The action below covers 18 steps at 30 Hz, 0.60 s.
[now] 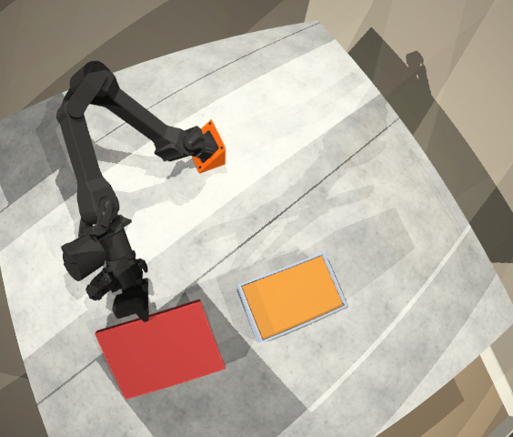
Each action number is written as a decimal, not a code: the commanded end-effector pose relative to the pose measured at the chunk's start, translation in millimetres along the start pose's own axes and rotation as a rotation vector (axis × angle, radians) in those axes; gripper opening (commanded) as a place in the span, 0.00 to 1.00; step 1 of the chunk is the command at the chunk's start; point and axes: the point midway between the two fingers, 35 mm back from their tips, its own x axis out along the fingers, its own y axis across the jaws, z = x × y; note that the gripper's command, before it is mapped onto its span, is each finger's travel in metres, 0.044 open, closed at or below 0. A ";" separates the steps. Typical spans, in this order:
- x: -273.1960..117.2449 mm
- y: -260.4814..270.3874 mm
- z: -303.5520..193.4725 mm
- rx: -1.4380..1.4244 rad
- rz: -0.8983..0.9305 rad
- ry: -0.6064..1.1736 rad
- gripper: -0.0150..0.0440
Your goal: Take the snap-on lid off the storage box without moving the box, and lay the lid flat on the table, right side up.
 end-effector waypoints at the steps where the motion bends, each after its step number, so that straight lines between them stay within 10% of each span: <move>1: 5.9 -8.7 -4.9 -0.008 -0.021 0.013 0.25; 8: 9.4 -13.0 -4.9 -0.008 -0.021 0.013 0.25; 18: 5.2 -8.7 -1.4 -0.004 -0.014 0.002 0.70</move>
